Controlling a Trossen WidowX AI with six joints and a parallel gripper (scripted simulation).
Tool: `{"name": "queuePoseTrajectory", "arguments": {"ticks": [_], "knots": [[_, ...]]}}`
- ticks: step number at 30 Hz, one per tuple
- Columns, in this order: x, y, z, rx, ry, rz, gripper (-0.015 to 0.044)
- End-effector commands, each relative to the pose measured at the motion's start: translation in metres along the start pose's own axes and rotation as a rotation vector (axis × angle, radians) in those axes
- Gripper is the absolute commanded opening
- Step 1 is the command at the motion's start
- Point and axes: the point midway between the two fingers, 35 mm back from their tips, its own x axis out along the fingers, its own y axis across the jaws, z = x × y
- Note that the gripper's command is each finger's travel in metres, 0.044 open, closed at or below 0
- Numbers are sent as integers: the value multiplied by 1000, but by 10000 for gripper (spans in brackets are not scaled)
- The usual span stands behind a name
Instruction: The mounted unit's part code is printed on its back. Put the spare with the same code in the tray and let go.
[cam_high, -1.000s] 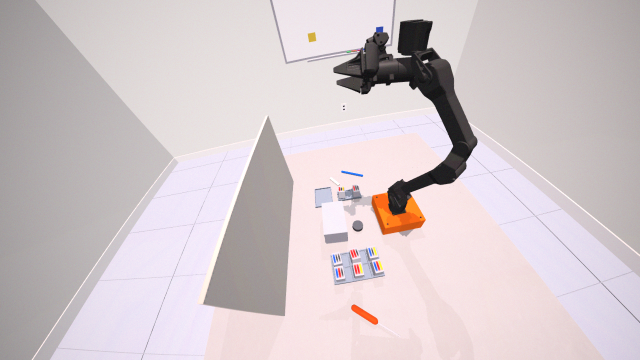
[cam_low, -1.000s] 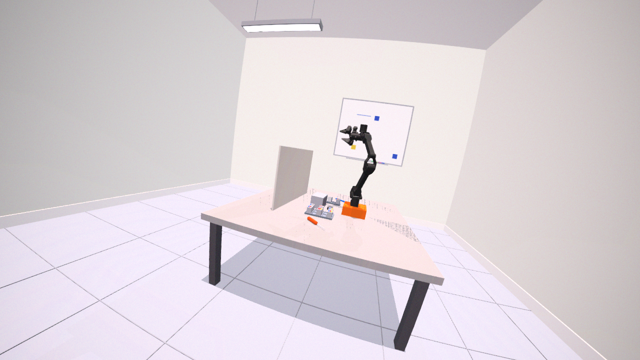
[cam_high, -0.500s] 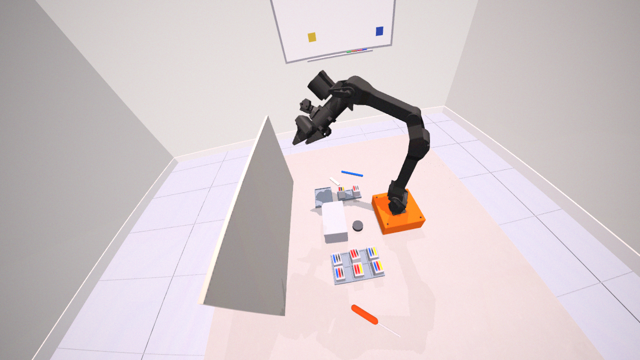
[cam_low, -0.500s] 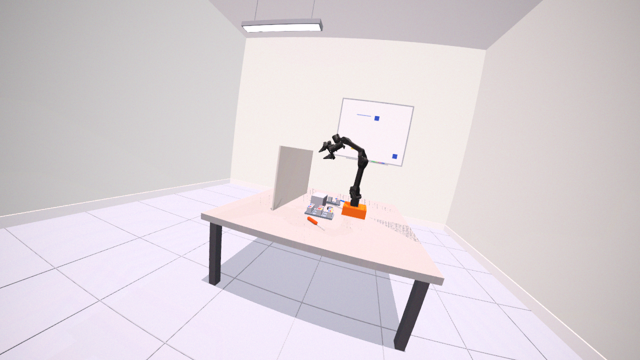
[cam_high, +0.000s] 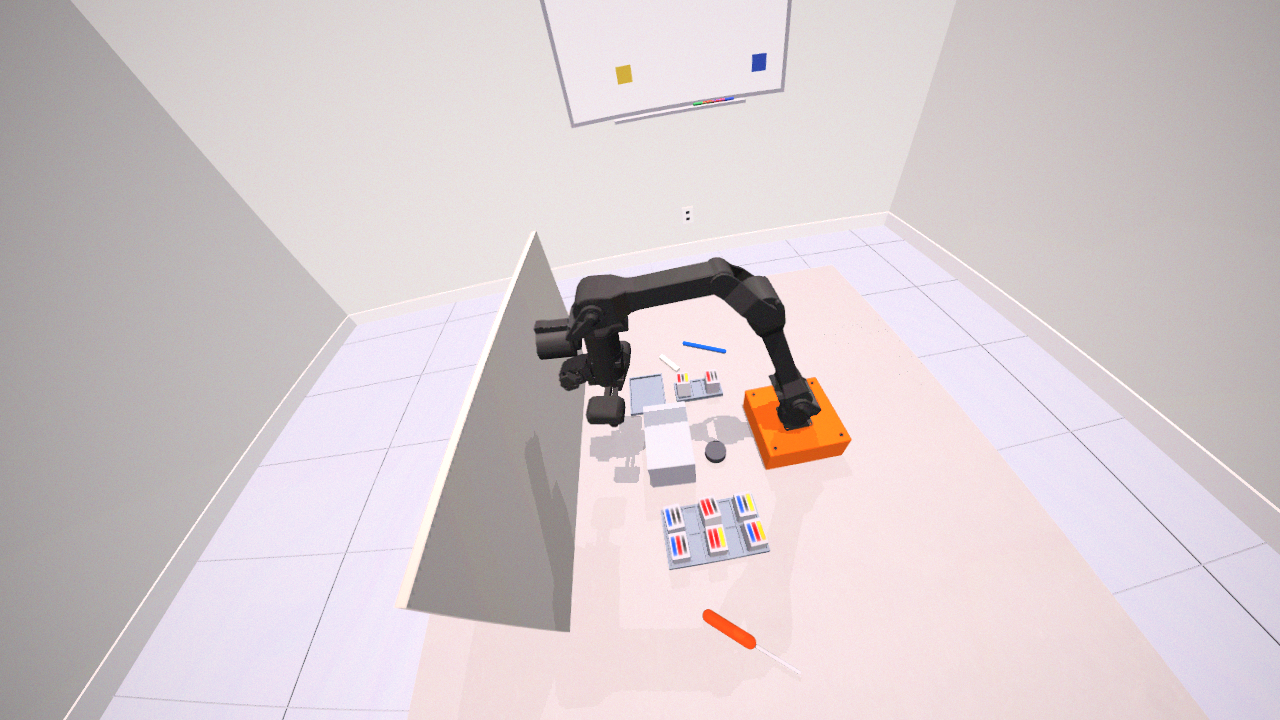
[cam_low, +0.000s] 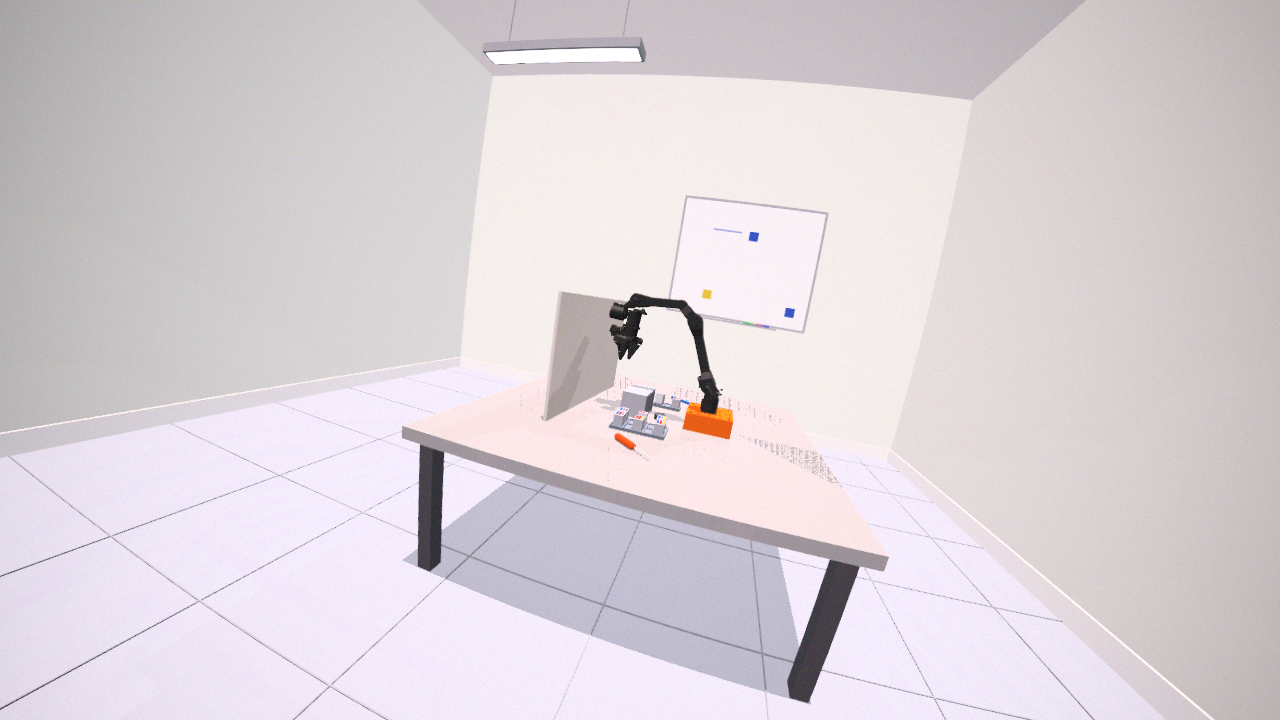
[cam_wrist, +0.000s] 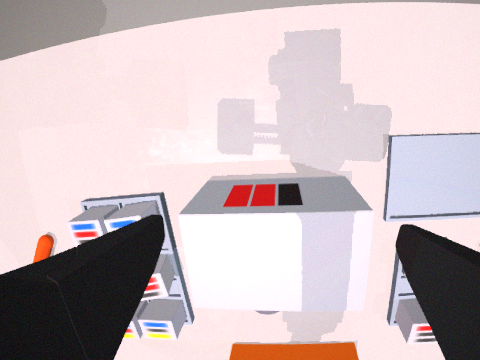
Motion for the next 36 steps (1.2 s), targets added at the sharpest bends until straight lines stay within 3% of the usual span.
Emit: {"name": "queuePoseTrajectory", "arguments": {"ticks": [1,21,29,36], "knots": [[12,9,-5,-94,68,-61,440],[12,11,-7,-113,68,-60,440],[42,106,-77,-955,92,-16,440],[65,150,-147,-1580,101,23,440]]}}
